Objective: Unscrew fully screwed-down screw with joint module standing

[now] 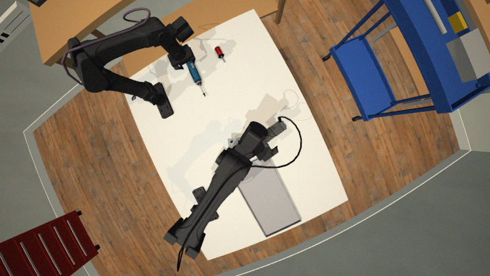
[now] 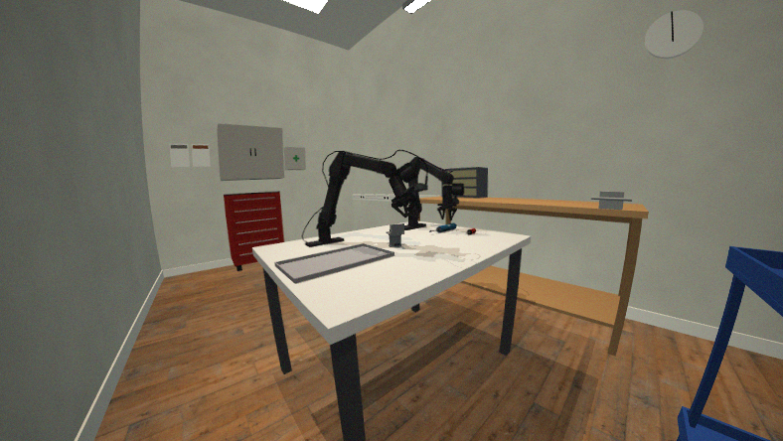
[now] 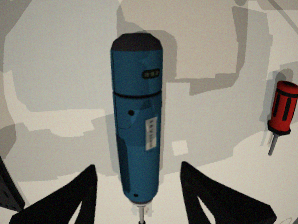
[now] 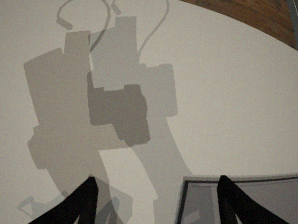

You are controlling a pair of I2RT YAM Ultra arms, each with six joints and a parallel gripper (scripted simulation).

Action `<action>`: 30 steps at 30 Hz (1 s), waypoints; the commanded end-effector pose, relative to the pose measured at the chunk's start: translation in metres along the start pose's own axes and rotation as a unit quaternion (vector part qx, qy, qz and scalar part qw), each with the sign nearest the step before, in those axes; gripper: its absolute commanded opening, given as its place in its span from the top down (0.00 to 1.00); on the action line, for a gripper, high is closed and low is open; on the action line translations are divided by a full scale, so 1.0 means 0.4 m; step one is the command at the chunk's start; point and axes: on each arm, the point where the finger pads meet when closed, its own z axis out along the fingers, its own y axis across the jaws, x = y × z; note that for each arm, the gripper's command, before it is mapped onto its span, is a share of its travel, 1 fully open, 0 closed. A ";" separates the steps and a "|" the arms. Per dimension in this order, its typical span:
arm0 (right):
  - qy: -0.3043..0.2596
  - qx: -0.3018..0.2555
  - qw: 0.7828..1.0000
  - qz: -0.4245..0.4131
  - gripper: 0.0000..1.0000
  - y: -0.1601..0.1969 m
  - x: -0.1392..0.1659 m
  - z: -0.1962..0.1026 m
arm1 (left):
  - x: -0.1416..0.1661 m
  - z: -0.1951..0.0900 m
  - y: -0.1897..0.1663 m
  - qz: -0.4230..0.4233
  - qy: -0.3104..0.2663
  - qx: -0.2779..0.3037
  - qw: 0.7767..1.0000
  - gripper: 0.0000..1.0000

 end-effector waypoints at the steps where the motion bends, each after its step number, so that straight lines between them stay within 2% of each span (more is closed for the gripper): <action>1: 0.029 -0.015 0.999 -0.003 0.14 -0.041 -0.015 0.004 | -0.003 -0.040 -0.017 0.004 -0.007 0.023 1.000 0.35; 5: 0.053 -0.029 0.998 -0.002 0.14 -0.076 -0.026 0.024 | -0.003 -0.040 -0.017 0.004 -0.007 0.023 1.000 0.35; 10: 0.051 -0.033 0.998 -0.010 0.14 -0.053 -0.025 0.018 | -0.003 -0.040 -0.017 0.004 -0.007 0.023 1.000 0.35; 11: 0.058 -0.033 0.998 -0.001 0.14 -0.086 -0.027 0.027 | -0.003 -0.040 -0.017 0.004 -0.007 0.023 1.000 0.35; 22: 0.111 -0.083 0.990 0.016 0.14 -0.193 -0.035 0.066 | -0.003 -0.040 -0.017 0.004 -0.007 0.023 1.000 0.35; 30: 0.101 -0.087 0.991 0.008 0.14 -0.173 -0.047 0.041 | -0.003 -0.040 -0.017 0.004 -0.007 0.023 1.000 0.35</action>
